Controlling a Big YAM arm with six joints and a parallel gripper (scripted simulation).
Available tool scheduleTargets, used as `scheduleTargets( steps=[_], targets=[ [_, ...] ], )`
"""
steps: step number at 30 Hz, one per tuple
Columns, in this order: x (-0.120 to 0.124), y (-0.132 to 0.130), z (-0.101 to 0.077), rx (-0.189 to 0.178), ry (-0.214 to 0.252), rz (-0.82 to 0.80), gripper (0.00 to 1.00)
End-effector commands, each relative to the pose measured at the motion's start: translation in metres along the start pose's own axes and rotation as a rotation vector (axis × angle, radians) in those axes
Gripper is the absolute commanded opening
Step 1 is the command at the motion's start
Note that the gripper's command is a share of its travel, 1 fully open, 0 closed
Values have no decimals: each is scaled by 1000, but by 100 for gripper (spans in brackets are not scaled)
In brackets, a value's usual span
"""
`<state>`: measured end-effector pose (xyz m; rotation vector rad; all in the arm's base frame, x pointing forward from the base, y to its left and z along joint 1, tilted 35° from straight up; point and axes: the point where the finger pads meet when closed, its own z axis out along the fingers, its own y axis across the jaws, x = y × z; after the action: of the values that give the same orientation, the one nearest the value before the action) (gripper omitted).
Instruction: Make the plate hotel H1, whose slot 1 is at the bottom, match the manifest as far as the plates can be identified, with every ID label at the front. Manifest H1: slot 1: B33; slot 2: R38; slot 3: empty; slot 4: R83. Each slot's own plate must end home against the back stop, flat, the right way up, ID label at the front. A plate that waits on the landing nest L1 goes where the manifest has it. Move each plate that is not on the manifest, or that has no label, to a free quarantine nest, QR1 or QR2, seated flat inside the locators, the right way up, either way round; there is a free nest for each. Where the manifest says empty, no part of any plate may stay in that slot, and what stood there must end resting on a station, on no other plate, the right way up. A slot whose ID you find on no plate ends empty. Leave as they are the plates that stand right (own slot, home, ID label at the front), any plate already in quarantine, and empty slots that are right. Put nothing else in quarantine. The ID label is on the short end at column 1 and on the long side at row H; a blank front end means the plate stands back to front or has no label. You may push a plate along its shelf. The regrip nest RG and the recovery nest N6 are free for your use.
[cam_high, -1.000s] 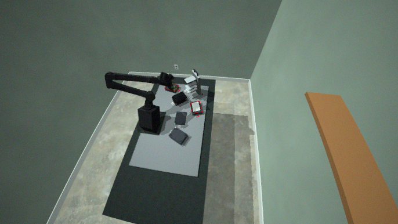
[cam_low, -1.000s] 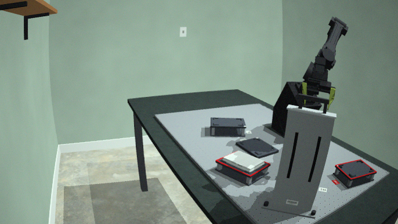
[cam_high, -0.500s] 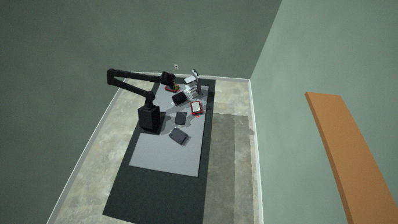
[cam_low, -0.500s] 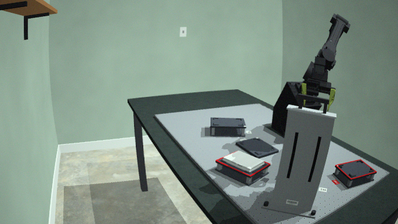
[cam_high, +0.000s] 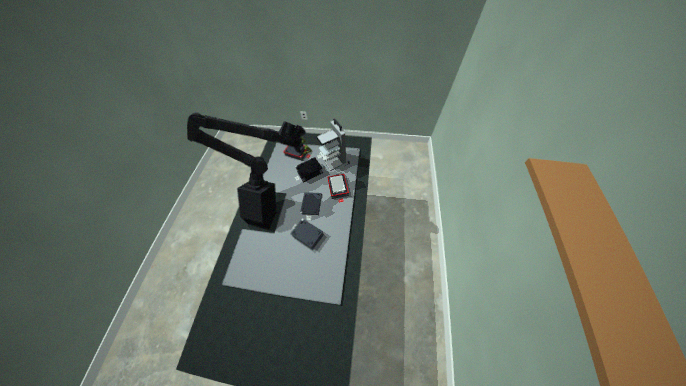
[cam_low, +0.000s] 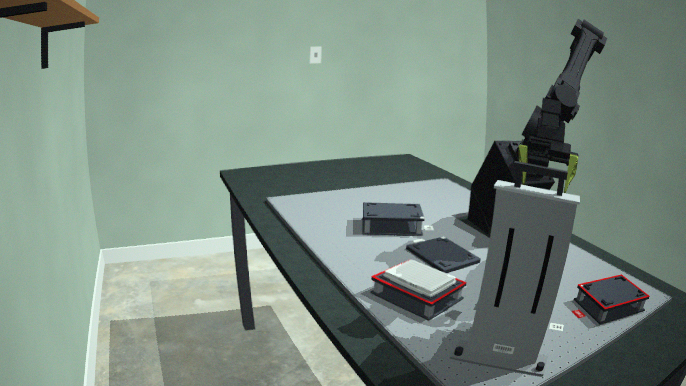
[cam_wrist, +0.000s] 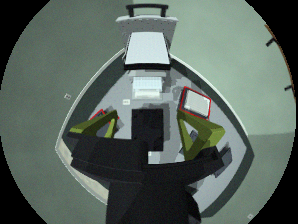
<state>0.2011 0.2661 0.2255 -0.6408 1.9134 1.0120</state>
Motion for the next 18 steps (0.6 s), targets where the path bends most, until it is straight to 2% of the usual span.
scheduleTargets(
  steps=[1, 8, 18],
  targets=[
    [-43, 10, 0, -15, -80, -19, 100],
    [-43, 8, 6, -13, -71, -17, 100],
    [-57, 9, 15, -13, -79, -21, 100]
  ],
)
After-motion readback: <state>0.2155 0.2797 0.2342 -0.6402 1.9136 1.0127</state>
